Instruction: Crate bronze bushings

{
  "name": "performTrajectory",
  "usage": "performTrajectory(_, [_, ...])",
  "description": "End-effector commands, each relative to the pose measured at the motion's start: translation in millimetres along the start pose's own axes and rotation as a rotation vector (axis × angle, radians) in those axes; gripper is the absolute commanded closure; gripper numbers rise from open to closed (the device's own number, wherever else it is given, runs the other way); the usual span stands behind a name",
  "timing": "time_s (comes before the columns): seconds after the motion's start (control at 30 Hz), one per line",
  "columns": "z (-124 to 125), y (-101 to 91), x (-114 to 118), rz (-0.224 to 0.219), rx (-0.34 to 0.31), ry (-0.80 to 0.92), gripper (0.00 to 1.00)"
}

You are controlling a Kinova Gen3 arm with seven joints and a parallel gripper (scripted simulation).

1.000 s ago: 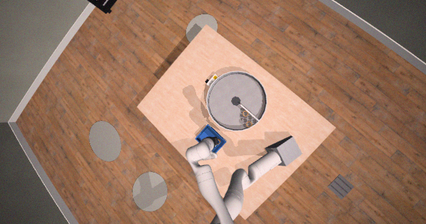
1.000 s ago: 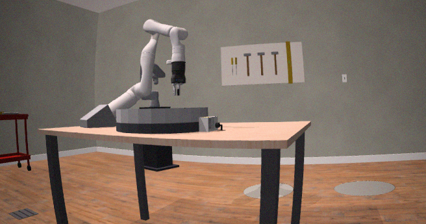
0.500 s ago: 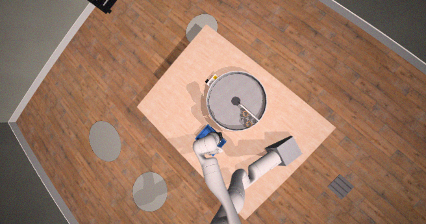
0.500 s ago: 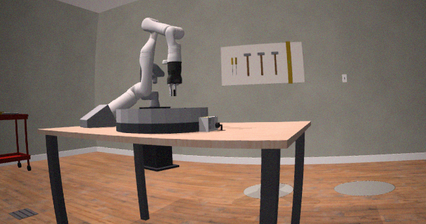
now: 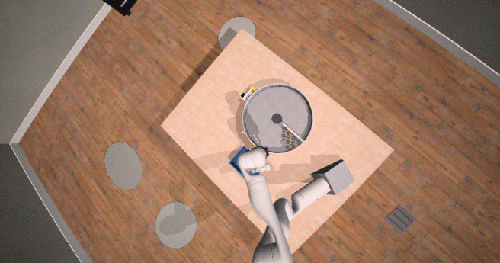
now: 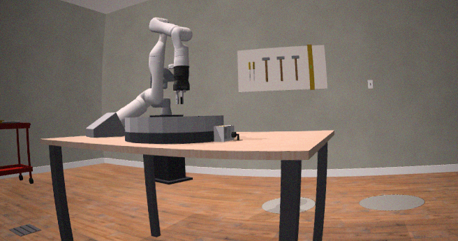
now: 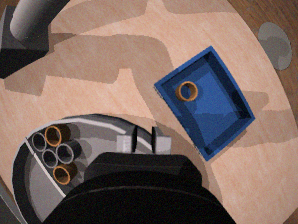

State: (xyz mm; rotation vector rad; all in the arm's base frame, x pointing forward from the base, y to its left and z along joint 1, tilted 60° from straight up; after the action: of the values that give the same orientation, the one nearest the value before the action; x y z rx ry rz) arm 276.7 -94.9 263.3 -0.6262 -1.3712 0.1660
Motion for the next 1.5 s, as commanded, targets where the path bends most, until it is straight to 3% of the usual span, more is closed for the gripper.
performTrajectory(0.0, [0, 0.0, 0, -0.001, 0.000, 0.000, 0.55])
performTrajectory(0.17, [-23, 4.8, -54, 0.000, -0.002, 0.000, 0.55])
performTrajectory(0.57, [-23, 4.8, -54, 0.000, -0.002, 0.000, 0.55])
performTrajectory(0.73, [-46, 9.4, -107, 0.000, -0.003, 0.001, 0.55])
performTrajectory(1.13, [-46, 9.4, -107, 0.000, -0.003, 0.001, 0.55])
performTrajectory(1.3, [-69, 13.9, -161, 0.001, -0.005, 0.002, 0.55])
performTrajectory(1.47, [-69, 13.9, -161, 0.001, -0.005, 0.002, 0.55])
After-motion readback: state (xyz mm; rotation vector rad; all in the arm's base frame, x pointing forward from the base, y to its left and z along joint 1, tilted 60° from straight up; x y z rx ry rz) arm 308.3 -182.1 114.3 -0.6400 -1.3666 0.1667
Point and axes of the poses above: the point where the finger pads meet when closed, its own y axis out along the fingers, its own x axis across the jaws, z = x × y, the point moved 4 cm from there along -y, back along the fingers, and after that the axes turned 12 degrees about -y, right-handed, at the moved point
